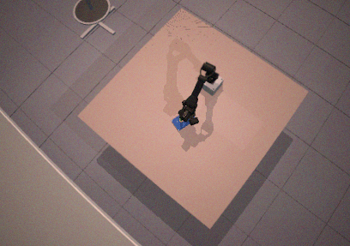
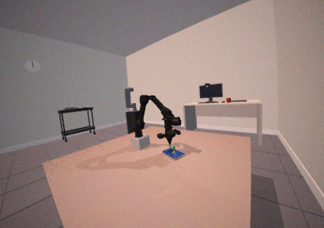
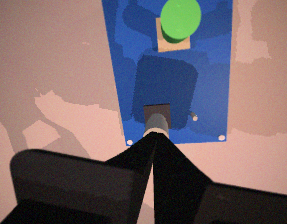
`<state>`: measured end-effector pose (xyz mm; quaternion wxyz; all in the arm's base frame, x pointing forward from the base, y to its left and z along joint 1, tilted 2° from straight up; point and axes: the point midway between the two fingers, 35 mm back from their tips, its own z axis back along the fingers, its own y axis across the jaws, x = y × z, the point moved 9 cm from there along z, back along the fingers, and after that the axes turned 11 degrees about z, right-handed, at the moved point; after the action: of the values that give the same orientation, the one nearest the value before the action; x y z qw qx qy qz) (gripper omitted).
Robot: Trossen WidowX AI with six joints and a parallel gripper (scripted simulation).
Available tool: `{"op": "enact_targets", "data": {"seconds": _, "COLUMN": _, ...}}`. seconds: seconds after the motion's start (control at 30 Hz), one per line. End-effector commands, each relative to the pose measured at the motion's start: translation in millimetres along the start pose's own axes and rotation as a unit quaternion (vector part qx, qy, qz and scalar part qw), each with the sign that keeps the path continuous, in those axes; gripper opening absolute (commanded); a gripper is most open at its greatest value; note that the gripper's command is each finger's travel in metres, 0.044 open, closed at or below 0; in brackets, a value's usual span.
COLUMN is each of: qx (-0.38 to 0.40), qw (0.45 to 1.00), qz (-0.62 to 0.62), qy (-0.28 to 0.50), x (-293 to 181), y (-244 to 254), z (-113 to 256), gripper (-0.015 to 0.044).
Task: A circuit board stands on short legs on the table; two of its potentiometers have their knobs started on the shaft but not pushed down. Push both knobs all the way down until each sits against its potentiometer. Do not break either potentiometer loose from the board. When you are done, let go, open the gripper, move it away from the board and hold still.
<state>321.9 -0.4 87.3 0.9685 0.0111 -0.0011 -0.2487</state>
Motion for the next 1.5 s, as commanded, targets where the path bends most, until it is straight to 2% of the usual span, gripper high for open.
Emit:
{"op": "enact_targets", "data": {"seconds": 0.0, "qx": 0.001, "qw": 1.000, "qz": 0.001, "qy": 0.003, "x": 0.9, "y": 1.0, "z": -10.8, "gripper": 0.0000}}
{"op": "enact_targets", "data": {"seconds": 1.47, "qx": 0.001, "qw": 1.000, "qz": 0.001, "qy": 0.003, "x": 0.9, "y": 1.0, "z": -13.1, "gripper": 0.0000}}
